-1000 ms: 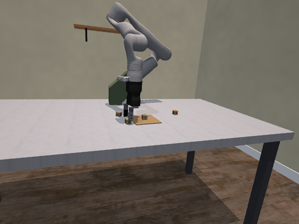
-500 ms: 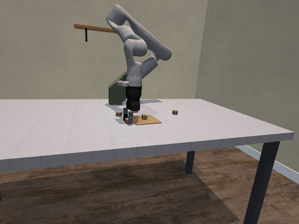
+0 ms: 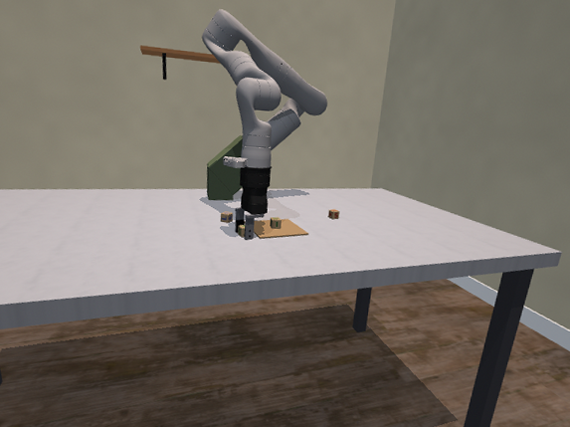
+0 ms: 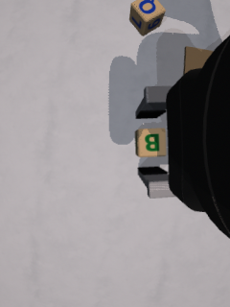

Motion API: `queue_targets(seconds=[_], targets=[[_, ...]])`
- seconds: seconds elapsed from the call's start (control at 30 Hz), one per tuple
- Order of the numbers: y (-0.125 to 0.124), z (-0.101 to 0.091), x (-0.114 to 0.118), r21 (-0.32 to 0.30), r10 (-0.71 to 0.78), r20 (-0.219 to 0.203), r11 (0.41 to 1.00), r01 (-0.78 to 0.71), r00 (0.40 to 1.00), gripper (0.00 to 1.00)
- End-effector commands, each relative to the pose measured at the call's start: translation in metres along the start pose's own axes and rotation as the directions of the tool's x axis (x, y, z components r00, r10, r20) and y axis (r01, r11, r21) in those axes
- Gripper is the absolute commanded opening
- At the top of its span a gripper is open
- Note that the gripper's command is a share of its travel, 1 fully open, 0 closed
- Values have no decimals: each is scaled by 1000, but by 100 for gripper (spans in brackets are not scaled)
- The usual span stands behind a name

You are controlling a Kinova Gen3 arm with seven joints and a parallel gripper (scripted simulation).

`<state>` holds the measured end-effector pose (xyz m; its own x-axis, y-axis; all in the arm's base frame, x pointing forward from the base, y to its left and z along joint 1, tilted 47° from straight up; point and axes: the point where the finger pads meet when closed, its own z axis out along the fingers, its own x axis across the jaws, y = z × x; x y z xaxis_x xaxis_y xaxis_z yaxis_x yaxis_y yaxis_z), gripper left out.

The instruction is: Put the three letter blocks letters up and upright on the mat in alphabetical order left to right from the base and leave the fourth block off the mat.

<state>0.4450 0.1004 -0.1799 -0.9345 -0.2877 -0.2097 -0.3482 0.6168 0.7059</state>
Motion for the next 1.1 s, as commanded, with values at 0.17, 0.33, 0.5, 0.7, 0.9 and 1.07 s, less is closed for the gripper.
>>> queue_targets(seconds=[0.17, 0.33, 0.5, 0.7, 0.9, 1.07], targets=[[-1, -1, -1, 1, 0, 1, 1000, 0, 1000, 79], [-1, -1, -1, 1, 0, 1, 1000, 0, 1000, 79], [-1, -1, -1, 1, 0, 1, 1000, 0, 1000, 79], [-1, -1, -1, 1, 0, 1, 1000, 0, 1000, 49], [-1, -1, -1, 1, 0, 1, 1000, 0, 1000, 49], [-1, -1, -1, 1, 0, 1, 1000, 0, 1000, 49]])
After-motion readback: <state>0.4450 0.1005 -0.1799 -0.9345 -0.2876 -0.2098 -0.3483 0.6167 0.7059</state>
